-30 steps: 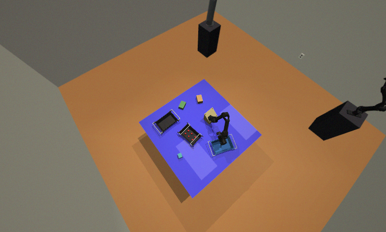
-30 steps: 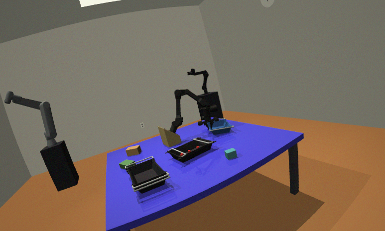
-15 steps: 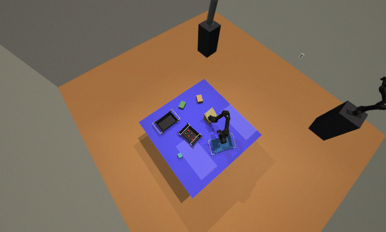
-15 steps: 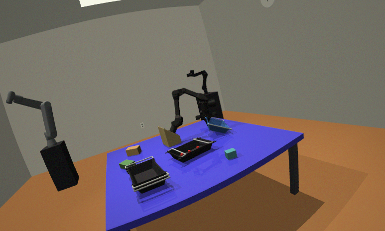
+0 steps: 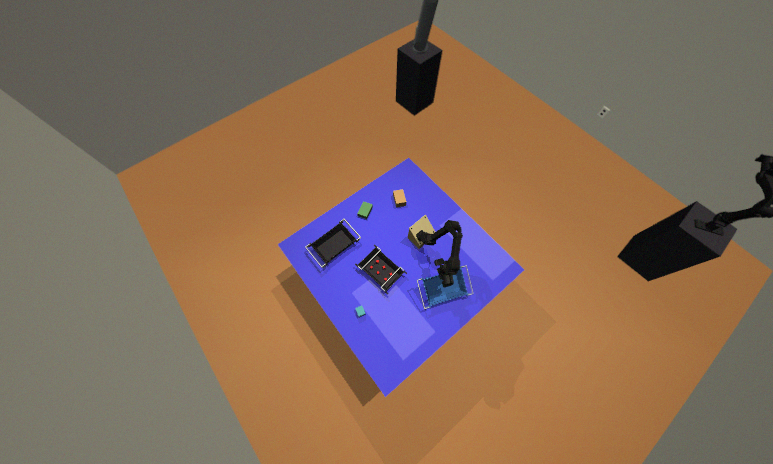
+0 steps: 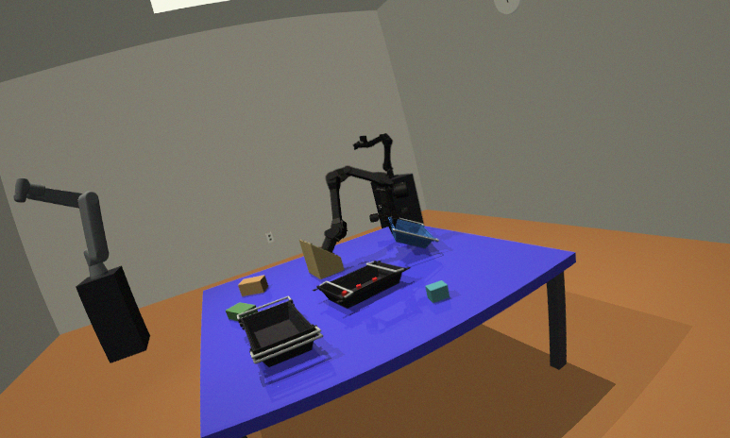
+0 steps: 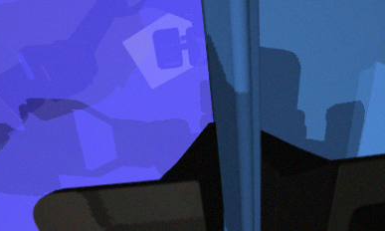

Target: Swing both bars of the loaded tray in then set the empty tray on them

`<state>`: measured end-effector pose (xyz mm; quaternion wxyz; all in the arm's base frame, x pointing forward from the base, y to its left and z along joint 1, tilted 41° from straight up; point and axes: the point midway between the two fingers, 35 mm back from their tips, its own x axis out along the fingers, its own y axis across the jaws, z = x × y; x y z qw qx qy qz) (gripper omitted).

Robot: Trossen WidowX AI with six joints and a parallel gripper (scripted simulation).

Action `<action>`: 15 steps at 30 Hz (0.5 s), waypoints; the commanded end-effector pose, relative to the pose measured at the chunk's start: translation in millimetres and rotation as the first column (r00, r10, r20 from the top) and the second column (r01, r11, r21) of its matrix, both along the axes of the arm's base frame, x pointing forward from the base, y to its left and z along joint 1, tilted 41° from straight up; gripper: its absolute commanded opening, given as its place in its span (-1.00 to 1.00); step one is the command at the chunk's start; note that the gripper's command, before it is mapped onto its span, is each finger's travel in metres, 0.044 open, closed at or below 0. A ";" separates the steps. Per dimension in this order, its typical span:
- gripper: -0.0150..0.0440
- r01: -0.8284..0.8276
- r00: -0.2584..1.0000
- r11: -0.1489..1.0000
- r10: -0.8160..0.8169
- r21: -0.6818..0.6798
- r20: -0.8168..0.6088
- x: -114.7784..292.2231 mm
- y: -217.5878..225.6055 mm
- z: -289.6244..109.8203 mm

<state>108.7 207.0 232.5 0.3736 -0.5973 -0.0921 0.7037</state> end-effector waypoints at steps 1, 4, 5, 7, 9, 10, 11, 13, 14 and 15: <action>-0.49 -0.001 1.000 1.000 0.000 0.027 0.024 5.0 -14.8 26.7; -0.49 0.000 1.000 1.000 0.000 0.026 0.024 4.3 -26.0 38.4; -0.49 0.000 1.000 1.000 0.000 0.026 0.024 3.7 -29.6 42.3; -0.49 0.000 1.000 1.000 -0.001 0.028 0.023 2.1 -36.8 50.1; -0.49 0.001 1.000 1.000 -0.002 0.031 0.023 0.0 -43.8 57.8; -0.49 0.002 1.000 0.999 -0.003 0.032 0.023 -1.1 -46.5 61.0; -0.49 0.002 1.000 0.999 -0.003 0.033 0.022 -1.8 -48.1 62.8; -0.49 0.003 1.000 0.999 -0.003 0.033 0.022 -2.0 -48.7 63.5; -0.49 0.003 1.000 0.999 -0.003 0.033 0.022 -2.0 -48.7 63.5; -0.49 0.003 1.000 0.999 -0.003 0.033 0.022 -2.0 -48.7 63.5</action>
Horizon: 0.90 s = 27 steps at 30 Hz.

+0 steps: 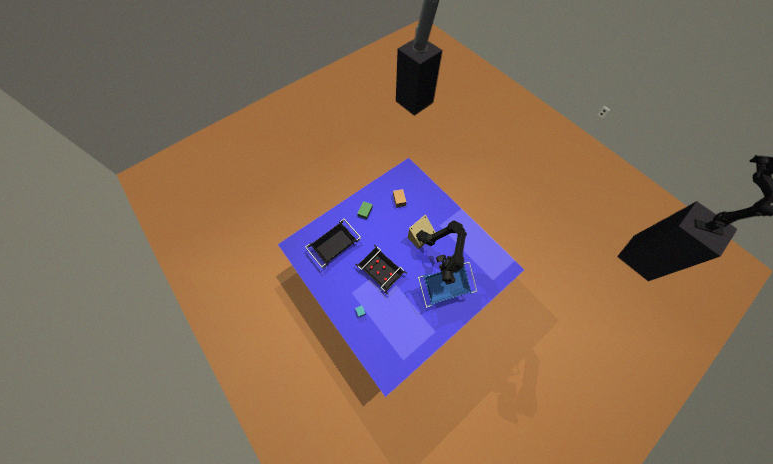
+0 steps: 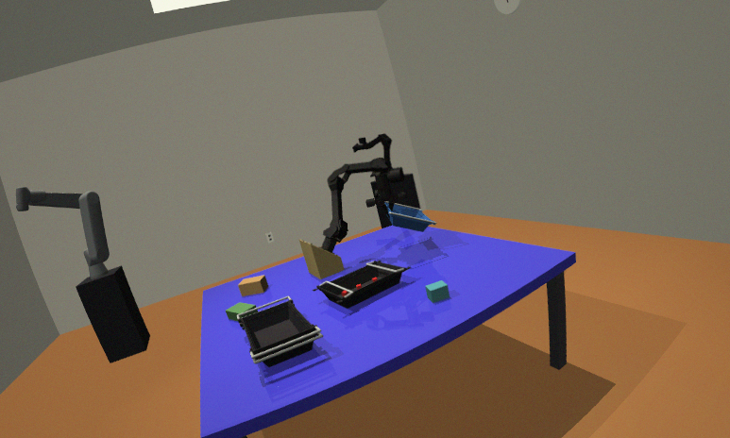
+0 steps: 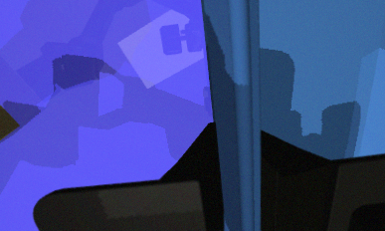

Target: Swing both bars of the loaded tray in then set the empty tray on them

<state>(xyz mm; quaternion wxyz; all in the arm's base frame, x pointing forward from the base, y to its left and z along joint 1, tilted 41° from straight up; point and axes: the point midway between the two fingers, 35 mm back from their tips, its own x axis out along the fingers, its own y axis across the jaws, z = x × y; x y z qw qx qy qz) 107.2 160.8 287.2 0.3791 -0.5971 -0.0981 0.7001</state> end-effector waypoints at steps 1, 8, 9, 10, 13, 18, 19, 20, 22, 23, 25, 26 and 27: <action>-0.49 0.000 1.000 1.000 0.000 0.017 0.015 -0.5 -2.5 8.7; -0.49 0.000 1.000 1.000 0.000 0.017 0.015 -0.5 -2.5 8.7; -0.49 0.000 1.000 1.000 0.000 0.017 0.015 -0.5 -2.5 8.7; -0.49 0.000 1.000 1.000 0.000 0.017 0.015 -0.5 -2.5 8.7; -0.49 0.000 1.000 1.000 0.000 0.017 0.015 -0.5 -2.5 8.7; -0.49 0.000 1.000 1.000 0.000 0.017 0.015 -0.5 -2.5 8.7; -0.49 0.000 1.000 1.000 0.000 0.017 0.015 -0.5 -2.5 8.7; -0.49 0.000 1.000 1.000 0.000 0.017 0.015 -0.5 -2.5 8.7; -0.49 0.000 1.000 1.000 0.000 0.017 0.015 -0.5 -2.5 8.7; -0.49 0.000 1.000 1.000 0.000 0.017 0.015 -0.5 -2.5 8.7; -0.49 0.001 1.000 1.000 -0.001 0.017 0.014 0.2 -2.5 8.5; -0.49 0.006 1.000 1.000 -0.006 0.014 0.011 2.1 -2.5 8.0; -0.49 0.014 1.000 1.000 -0.014 0.011 0.006 5.5 -2.6 7.0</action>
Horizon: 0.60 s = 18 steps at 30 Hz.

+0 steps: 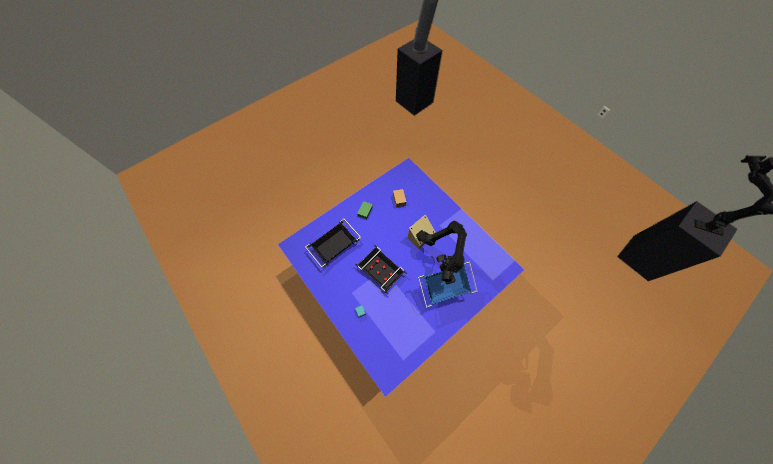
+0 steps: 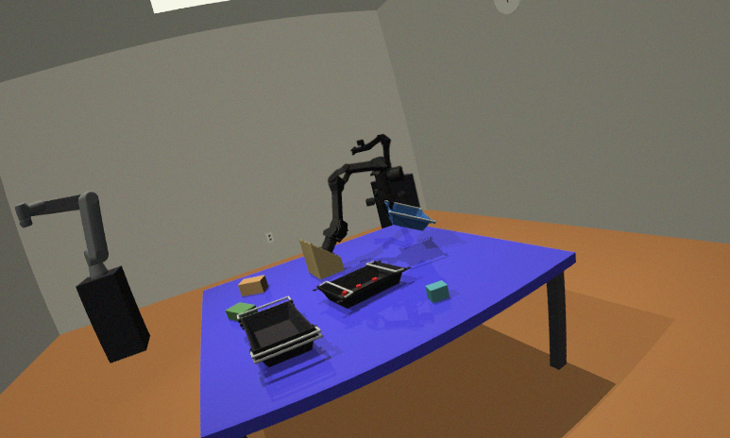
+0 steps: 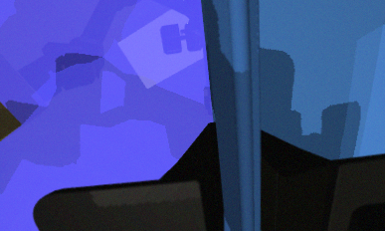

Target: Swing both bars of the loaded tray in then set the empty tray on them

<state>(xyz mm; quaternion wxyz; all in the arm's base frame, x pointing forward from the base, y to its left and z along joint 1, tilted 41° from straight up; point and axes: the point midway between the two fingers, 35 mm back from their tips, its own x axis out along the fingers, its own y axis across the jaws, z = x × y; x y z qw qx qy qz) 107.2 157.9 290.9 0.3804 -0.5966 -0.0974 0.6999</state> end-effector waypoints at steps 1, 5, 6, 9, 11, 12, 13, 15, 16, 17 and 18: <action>-0.49 0.020 1.000 1.000 -0.020 0.005 0.002 9.5 0.1 2.2; -0.49 0.058 0.998 0.998 -0.058 -0.012 -0.022 25.5 -1.3 -2.8; -0.49 0.067 0.997 0.998 -0.067 -0.016 -0.028 29.5 -1.8 -4.1; -0.49 0.094 0.994 0.995 -0.096 -0.029 -0.047 41.6 -3.9 -8.3; -0.49 0.113 0.992 0.993 -0.115 -0.037 -0.059 49.5 -5.6 -11.2; -0.49 0.122 0.990 0.992 -0.124 -0.041 -0.065 53.5 -6.6 -12.7; -0.49 0.130 0.989 0.990 -0.133 -0.046 -0.071 57.5 -7.7 -14.3; -0.49 0.148 0.985 0.988 -0.152 -0.054 -0.083 65.3 -10.0 -17.4; -0.49 0.157 0.983 0.986 -0.162 -0.058 -0.089 69.2 -11.3 -19.1; -0.49 0.166 0.981 0.984 -0.171 -0.061 -0.096 73.1 -12.7 -20.7; -0.49 0.174 0.978 0.983 -0.180 -0.065 -0.102 77.0 -14.1 -22.4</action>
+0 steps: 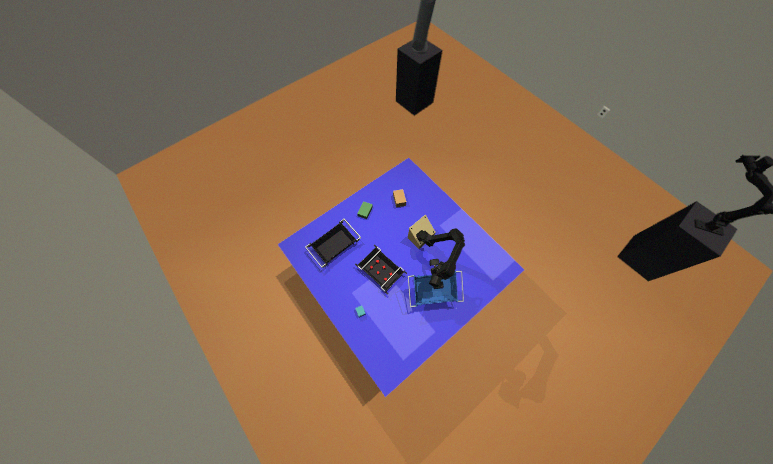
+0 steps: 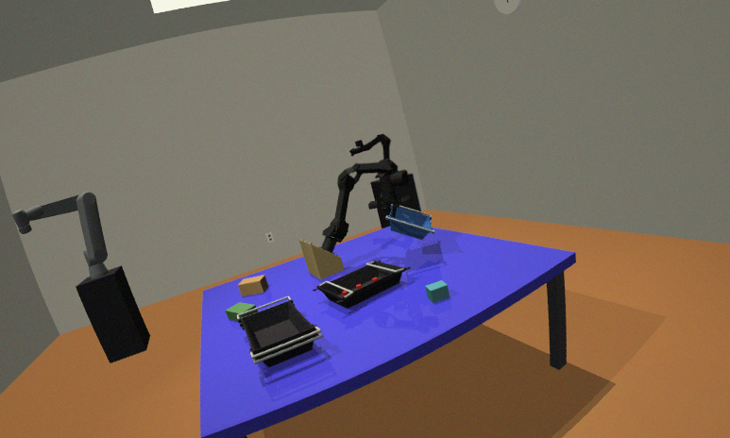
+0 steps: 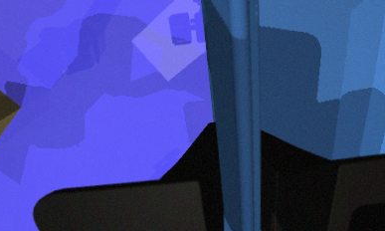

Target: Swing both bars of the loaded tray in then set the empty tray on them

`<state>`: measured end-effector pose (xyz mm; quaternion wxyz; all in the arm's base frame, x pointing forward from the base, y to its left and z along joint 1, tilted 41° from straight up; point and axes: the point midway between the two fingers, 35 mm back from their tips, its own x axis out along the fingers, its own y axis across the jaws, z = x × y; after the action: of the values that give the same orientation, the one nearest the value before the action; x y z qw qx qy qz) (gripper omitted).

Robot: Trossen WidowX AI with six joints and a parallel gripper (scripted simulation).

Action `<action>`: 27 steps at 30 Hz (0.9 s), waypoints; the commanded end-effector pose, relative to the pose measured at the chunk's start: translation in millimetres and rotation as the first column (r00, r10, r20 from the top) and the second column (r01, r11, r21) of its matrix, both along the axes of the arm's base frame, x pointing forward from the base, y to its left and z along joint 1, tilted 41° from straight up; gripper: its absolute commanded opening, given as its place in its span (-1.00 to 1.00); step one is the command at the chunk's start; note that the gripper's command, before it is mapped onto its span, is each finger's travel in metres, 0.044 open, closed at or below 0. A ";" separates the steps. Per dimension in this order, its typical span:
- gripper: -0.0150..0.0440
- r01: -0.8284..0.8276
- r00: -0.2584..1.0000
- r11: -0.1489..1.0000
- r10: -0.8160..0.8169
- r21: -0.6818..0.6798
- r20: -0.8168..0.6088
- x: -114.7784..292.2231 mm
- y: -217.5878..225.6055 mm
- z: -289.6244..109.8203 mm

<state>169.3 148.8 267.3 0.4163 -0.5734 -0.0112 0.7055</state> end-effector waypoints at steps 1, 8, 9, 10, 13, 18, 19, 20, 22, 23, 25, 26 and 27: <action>-0.49 0.044 0.999 0.999 -0.044 0.000 -0.001 18.6 -6.5 -0.6; -0.49 0.108 0.993 0.994 -0.108 -0.020 -0.049 44.7 -19.1 -13.5; -0.49 0.117 0.992 0.993 -0.118 -0.022 -0.056 48.3 -21.2 -15.4; -0.49 0.126 0.990 0.992 -0.127 -0.025 -0.062 51.9 -23.3 -17.4; -0.49 0.152 0.985 0.988 -0.154 -0.033 -0.083 62.3 -30.2 -23.5; -0.49 0.196 0.973 0.980 -0.200 -0.045 -0.117 78.9 -42.9 -34.3; -0.49 0.205 0.970 0.978 -0.209 -0.047 -0.124 82.0 -45.6 -36.6; -0.49 0.213 0.967 0.976 -0.218 -0.049 -0.131 85.1 -48.4 -38.8; -0.49 0.230 0.961 0.972 -0.236 -0.054 -0.145 91.2 -54.1 -43.4; -0.49 0.239 0.958 0.969 -0.245 -0.056 -0.152 94.1 -57.1 -45.8; -0.49 0.256 0.951 0.965 -0.262 -0.060 -0.166 99.9 -63.2 -50.6; -0.49 0.264 0.947 0.962 -0.271 -0.062 -0.173 102.6 -66.3 -53.0; -0.49 0.272 0.943 0.960 -0.280 -0.064 -0.180 105.4 -69.5 -55.4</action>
<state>261.9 92.3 213.8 0.4853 -0.5087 0.1137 0.7019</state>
